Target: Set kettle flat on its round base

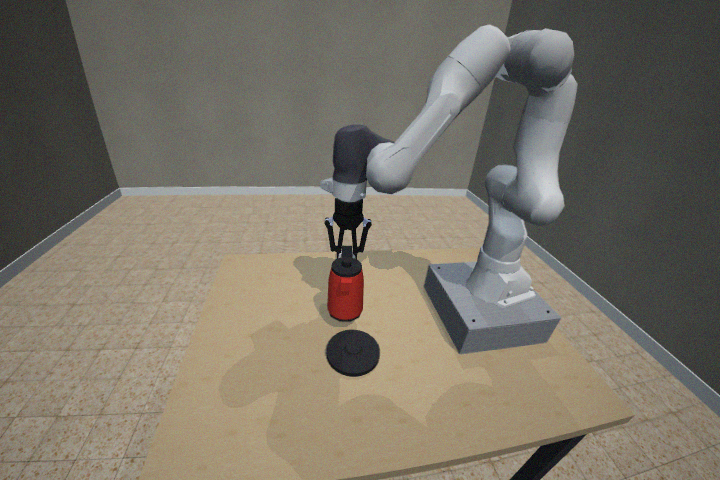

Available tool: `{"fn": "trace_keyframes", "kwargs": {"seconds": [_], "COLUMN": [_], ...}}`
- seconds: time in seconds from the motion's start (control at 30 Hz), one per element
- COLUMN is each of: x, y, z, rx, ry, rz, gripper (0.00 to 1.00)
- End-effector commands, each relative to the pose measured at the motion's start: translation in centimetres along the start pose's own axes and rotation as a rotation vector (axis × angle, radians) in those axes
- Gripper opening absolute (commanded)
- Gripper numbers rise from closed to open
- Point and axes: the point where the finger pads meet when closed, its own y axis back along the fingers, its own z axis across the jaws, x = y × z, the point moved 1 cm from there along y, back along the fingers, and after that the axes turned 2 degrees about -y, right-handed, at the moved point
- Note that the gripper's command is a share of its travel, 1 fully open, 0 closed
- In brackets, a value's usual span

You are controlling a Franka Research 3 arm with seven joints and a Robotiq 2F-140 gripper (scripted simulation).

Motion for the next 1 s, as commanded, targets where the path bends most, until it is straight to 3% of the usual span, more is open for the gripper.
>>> {"fn": "trace_keyframes", "kwargs": {"seconds": [0.0,0.67,0.97], "x": [-1.6,-7.6,-9.3], "y": [0.5,0.4,0.4], "z": [-0.1,1.8,2.3], "rx": [0.020,0.020,0.020], "ry": [-0.054,-0.054,-0.054], "rz": [0.007,0.007,0.007], "gripper": [0.00,0.00,0.00]}}
